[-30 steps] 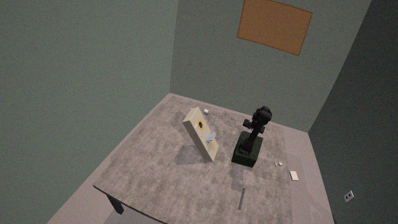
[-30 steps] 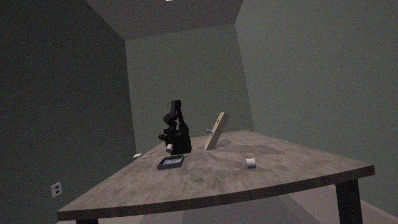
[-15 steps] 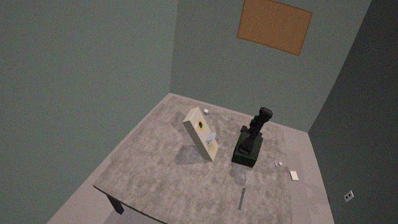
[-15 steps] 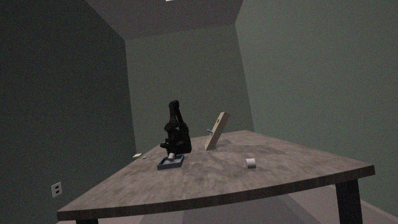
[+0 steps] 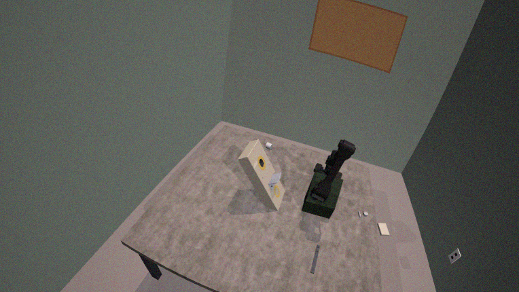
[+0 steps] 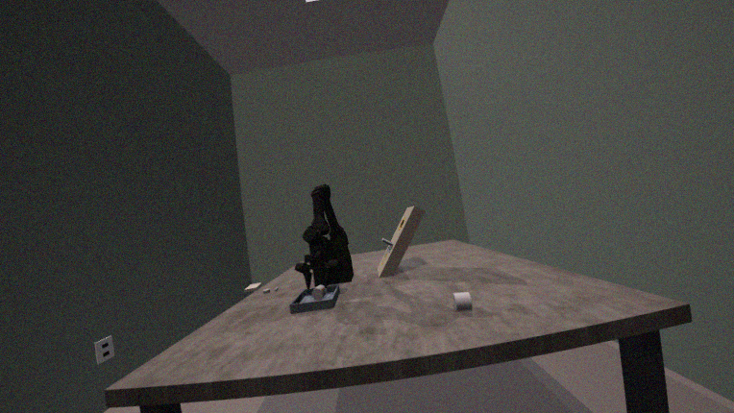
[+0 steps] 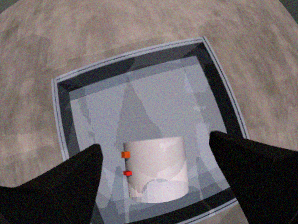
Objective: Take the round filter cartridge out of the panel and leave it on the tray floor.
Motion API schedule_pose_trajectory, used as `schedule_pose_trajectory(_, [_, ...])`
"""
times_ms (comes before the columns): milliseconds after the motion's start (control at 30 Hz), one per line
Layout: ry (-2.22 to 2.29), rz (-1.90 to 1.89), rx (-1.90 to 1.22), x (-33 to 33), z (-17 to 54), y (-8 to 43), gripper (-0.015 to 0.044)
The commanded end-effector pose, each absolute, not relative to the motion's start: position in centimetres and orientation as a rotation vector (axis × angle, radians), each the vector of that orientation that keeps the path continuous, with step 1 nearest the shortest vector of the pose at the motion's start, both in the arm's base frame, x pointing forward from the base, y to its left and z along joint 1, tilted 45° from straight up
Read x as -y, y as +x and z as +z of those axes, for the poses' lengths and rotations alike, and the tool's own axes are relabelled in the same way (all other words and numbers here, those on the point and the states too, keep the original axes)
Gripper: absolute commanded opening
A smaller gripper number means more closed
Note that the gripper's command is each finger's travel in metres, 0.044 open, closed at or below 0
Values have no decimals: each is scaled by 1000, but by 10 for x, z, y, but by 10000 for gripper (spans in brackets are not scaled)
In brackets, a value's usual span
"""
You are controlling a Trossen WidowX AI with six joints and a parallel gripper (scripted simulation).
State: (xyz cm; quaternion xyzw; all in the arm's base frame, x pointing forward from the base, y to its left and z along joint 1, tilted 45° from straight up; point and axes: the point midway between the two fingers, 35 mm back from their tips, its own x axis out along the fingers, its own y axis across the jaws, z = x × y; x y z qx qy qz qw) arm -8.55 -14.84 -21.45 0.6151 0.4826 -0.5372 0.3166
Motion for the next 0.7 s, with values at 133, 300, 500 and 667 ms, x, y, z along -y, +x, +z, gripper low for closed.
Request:
schedule_pose_trajectory(133, [1618, -1415, -1270, 156, -209, -87, 440])
schedule_pose_trajectory(300, [1619, -1414, -1269, 195, -165, -95, 440])
schedule_pose_trajectory(500, [1605, -1425, -1268, 192, -173, -97, 440])
schedule_pose_trajectory(667, [1605, -1425, -1268, 192, -173, -97, 440])
